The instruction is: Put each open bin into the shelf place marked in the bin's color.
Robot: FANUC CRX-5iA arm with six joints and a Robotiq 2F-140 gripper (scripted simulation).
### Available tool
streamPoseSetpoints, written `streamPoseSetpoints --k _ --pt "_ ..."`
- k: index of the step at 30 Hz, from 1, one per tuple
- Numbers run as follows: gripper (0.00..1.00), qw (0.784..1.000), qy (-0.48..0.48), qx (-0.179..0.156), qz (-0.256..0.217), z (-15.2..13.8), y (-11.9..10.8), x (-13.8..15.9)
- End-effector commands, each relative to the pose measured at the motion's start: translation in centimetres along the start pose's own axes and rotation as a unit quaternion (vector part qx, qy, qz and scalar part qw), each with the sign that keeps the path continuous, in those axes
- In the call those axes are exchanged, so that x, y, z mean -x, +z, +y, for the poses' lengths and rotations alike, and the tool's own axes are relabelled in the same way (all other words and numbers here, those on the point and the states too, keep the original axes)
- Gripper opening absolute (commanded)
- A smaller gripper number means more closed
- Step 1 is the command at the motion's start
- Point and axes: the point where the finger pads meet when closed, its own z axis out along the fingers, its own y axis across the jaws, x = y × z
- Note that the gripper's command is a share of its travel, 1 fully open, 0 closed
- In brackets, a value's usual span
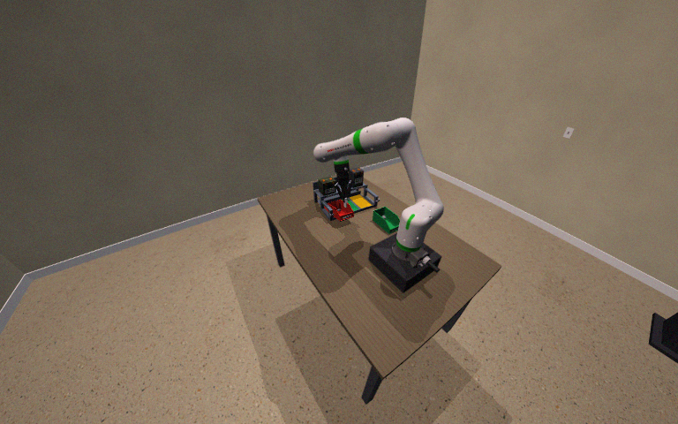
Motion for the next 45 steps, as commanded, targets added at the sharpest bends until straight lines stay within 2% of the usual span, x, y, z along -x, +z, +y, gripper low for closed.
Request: streamPoseSetpoints --k 1,45 --pt "0.00 1.000 0.000 0.000 0.000 0.0 0.0 0.0" --pt "0.00 1.000 0.000 0.000 0.026 0.0 -0.1 -1.5"
